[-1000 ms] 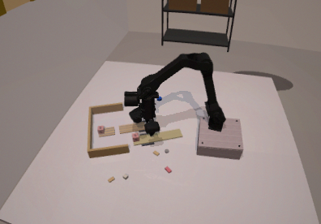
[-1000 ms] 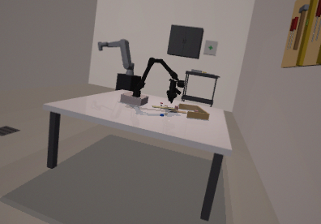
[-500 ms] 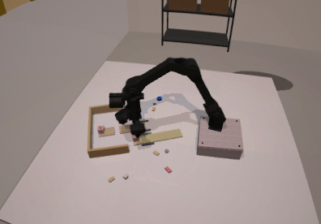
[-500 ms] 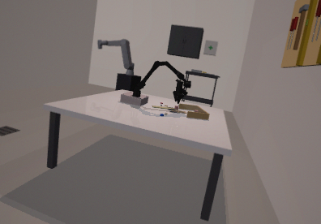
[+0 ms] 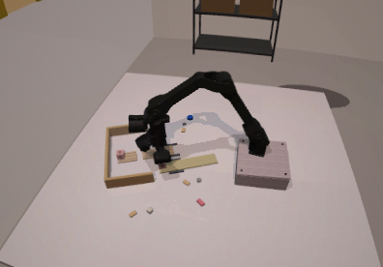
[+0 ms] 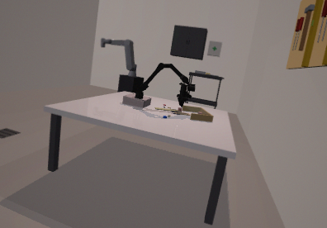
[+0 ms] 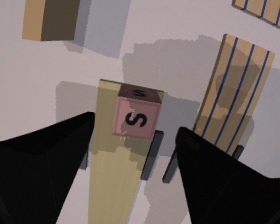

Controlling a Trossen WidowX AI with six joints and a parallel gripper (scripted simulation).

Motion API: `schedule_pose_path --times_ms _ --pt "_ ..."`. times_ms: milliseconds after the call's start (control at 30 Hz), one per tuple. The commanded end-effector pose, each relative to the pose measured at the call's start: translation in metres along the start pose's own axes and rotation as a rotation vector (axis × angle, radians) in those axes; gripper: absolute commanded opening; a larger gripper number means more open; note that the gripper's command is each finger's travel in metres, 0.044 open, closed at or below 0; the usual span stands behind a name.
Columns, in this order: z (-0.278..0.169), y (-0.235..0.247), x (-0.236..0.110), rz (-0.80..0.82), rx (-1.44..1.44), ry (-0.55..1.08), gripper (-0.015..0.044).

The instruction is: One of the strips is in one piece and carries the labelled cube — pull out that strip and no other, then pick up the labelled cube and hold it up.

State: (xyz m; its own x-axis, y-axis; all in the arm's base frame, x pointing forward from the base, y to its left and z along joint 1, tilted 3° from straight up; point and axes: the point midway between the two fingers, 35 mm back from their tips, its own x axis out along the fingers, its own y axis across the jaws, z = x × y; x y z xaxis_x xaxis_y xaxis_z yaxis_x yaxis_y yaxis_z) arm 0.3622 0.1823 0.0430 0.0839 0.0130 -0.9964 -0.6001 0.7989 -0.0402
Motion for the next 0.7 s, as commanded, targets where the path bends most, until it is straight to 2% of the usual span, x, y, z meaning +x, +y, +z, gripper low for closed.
schedule_pose_path --times_ms 0,667 --pt "-0.002 -0.001 0.009 -0.003 0.004 0.011 0.0250" --pt "-0.004 0.000 0.041 -0.003 0.004 0.011 0.0250"
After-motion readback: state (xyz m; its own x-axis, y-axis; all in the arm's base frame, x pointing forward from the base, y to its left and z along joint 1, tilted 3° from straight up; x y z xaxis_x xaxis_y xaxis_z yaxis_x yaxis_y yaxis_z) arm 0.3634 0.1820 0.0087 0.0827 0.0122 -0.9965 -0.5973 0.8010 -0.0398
